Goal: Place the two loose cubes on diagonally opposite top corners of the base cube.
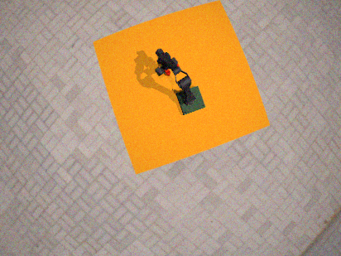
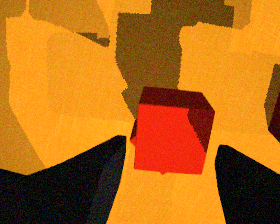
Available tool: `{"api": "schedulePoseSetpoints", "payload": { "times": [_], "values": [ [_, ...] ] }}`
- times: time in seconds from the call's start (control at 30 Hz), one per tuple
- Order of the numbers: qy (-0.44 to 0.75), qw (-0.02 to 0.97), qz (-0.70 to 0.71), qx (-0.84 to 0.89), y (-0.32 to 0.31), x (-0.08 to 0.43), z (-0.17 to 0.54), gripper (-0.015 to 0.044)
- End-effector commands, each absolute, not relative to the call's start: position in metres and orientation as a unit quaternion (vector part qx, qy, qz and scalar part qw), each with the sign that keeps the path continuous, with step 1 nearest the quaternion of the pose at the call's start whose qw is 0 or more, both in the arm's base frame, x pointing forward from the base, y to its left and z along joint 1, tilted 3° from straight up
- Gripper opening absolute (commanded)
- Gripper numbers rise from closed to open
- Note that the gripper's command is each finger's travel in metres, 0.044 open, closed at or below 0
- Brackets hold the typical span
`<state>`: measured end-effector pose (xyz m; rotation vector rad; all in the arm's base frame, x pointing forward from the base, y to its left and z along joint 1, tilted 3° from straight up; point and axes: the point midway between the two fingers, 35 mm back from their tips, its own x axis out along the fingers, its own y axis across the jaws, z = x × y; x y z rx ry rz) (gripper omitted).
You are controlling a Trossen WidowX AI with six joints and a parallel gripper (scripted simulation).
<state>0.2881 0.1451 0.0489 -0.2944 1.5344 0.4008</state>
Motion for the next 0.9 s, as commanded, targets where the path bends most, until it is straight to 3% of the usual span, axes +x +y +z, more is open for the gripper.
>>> {"api": "schedulePoseSetpoints", "payload": {
  "times": [0.0, 0.7, 0.77, 0.87],
  "values": [
    [0.681, 0.697, 0.182, -0.132, 0.146, 0.29, 0.057, 0.0205],
    [0.681, 0.697, 0.182, -0.132, 0.145, 0.29, 0.067, 0.0205],
    [0.688, 0.698, 0.164, -0.115, 0.143, 0.291, 0.065, 0.0258],
    [0.7, 0.706, 0.097, -0.049, 0.132, 0.298, 0.069, 0.0265]
  ]
}}
